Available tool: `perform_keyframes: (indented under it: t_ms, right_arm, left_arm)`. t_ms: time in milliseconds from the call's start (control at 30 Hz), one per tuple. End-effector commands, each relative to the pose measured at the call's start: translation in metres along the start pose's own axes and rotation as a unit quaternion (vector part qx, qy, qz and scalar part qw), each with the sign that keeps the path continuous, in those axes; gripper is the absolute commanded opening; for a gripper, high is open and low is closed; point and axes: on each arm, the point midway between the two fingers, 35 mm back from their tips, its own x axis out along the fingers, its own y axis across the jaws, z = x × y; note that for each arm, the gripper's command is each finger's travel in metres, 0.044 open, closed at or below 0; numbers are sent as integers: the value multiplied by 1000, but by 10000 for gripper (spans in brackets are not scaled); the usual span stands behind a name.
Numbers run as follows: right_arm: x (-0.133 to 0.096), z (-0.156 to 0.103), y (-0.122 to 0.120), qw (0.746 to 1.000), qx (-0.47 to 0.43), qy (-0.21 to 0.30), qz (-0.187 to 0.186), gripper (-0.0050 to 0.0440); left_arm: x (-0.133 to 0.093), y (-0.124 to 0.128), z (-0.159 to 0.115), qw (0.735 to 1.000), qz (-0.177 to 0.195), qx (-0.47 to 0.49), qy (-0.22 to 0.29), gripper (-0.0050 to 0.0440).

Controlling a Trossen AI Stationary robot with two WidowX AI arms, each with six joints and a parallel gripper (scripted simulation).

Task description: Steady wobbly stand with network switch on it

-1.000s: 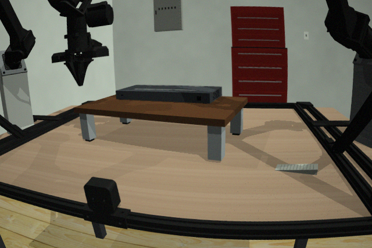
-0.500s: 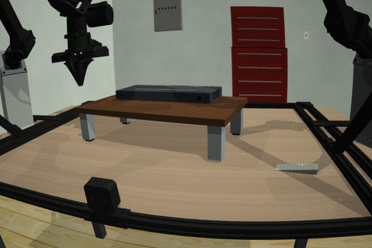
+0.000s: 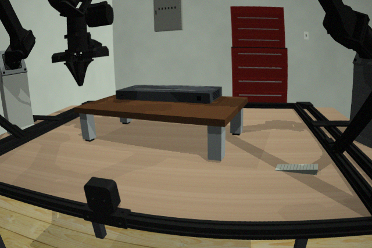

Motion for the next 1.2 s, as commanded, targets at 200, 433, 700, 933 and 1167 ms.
perform_keyframes:
  t_ms: [200, 433, 700, 933, 1167]
  right_arm:
    - [9, 21, -7, 998, 26, -48, -21, 0]
    - [14, 21, -6, 992, 109, -60, -32, 0]
    - [16, 21, -6, 987, 144, -65, -37, 0]
    - [-4, -68, 37, 971, 216, 95, 37, 0]
    - [-41, -138, 72, 925, 292, 233, 74, 0]
  left_arm:
    - [0, 0, 0, 1000, 0, 0, 0, 0]
    - [0, 0, 0, 1000, 0, 0, 0, 0]
    - [0, 0, 0, 1000, 0, 0, 0, 0]
    - [0, 0, 0, 1000, 0, 0, 0, 0]
    - [0, 0, 0, 1000, 0, 0, 0, 0]
